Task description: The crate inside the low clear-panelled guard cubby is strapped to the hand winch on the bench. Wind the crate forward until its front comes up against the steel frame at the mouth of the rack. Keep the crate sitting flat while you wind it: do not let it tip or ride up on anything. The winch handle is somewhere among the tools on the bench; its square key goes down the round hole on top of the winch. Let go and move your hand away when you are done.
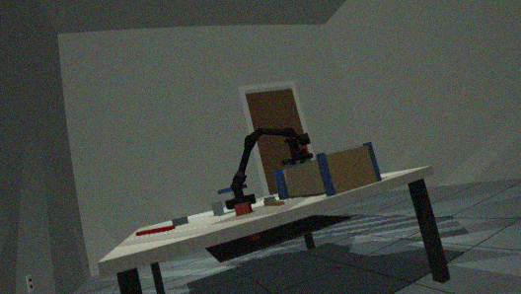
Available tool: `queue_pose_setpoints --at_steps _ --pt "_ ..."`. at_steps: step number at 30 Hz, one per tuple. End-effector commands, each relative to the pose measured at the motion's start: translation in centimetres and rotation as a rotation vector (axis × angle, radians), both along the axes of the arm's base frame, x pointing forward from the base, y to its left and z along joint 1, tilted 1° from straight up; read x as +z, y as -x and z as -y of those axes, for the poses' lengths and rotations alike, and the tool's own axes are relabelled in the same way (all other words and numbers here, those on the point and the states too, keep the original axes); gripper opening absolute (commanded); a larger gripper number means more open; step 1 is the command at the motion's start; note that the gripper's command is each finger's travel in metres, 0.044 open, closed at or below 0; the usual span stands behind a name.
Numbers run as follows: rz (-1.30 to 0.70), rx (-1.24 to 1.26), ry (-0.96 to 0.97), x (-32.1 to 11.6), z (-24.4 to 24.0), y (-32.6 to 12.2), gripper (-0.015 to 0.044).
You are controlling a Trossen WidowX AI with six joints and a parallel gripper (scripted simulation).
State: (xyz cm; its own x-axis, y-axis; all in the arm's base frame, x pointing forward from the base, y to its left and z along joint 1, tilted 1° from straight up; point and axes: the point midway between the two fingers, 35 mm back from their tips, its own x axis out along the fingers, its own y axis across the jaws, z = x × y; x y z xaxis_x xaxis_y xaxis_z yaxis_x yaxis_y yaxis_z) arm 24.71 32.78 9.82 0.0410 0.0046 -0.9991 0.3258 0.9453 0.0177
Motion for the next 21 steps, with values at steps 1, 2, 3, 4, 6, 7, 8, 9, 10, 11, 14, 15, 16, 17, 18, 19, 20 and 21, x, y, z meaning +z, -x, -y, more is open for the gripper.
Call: queue_pose_setpoints --at_steps 1,2,3,4,6,7,8,9,10,11,14,15,16,17,18,19,20,21 --pt "-0.034 0.029 -0.015 0.2 -1.0 2.4 0.0" --pt "-0.034 0.029 -0.015 0.2 -1.1 2.6 0.0" --pt "-0.034 0.029 -0.015 0.2 -1.1 2.7 0.0" --pt "-0.034 0.029 -0.015 0.2 -1.1 2.9 0.0" --pt "-0.034 0.029 -0.015 0.2 -1.2 3.2 0.0" --pt "-0.034 0.029 -0.015 0.2 -1.2 3.3 0.0" --pt "-0.035 0.029 -0.015 0.2 -1.2 3.5 0.0" --pt "-0.035 0.029 -0.015 0.2 -1.3 3.6 0.0" --pt "-0.035 0.029 -0.015 0.2 -1.3 3.8 0.0" --pt "-0.035 0.029 -0.015 0.2 -1.3 3.9 0.0" --pt "-0.035 0.029 -0.015 0.1 -1.3 4.4 0.0" --pt "-0.035 0.029 -0.015 0.1 -1.3 4.5 0.0" --pt "-0.036 0.029 -0.015 0.1 -1.4 4.7 0.0" --pt "-0.036 0.029 -0.015 0.1 -1.4 4.8 0.0" --pt "-0.036 0.029 -0.015 0.1 -1.4 5.0 0.0" --pt "-0.036 0.029 -0.015 0.1 -1.4 5.1 0.0" --pt "-0.036 0.029 -0.015 0.1 -1.4 5.3 0.0" --pt "-0.036 0.029 -0.015 0.1 -1.3 5.4 0.0"
